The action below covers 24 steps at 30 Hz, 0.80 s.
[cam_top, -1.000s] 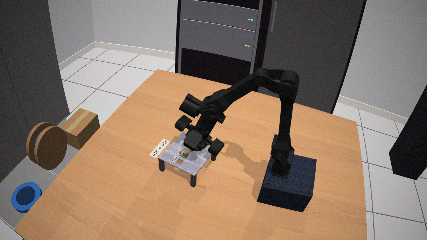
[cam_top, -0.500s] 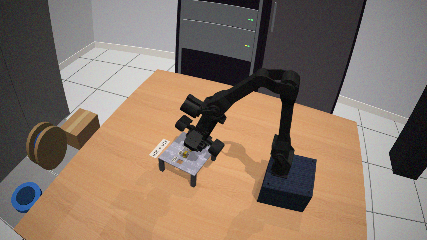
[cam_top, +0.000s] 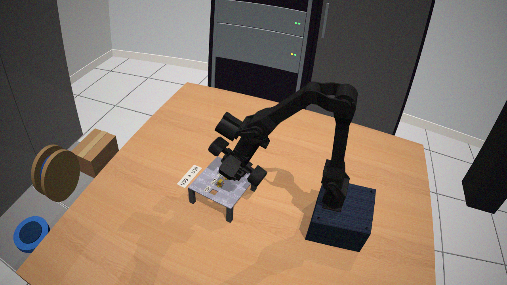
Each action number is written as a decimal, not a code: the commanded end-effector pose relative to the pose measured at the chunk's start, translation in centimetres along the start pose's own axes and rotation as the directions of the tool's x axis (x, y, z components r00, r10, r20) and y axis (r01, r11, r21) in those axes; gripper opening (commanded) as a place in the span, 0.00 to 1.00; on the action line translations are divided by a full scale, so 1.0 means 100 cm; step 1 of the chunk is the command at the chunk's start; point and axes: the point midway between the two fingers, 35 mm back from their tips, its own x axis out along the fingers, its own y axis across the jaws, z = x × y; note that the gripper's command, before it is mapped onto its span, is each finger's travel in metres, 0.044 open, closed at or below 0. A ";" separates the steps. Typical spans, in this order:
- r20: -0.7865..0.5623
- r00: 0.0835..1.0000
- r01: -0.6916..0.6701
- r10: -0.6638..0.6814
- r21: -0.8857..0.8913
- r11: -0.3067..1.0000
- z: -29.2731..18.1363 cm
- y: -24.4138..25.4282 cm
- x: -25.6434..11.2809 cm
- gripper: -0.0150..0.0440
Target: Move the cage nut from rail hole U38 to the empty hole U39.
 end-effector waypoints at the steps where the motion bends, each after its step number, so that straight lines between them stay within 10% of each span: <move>1: -0.003 1.000 0.012 -0.012 0.004 1.000 0.000 0.000 -0.002 0.31; 24: -0.003 0.999 0.039 -0.039 0.004 0.999 0.000 0.001 -0.002 0.31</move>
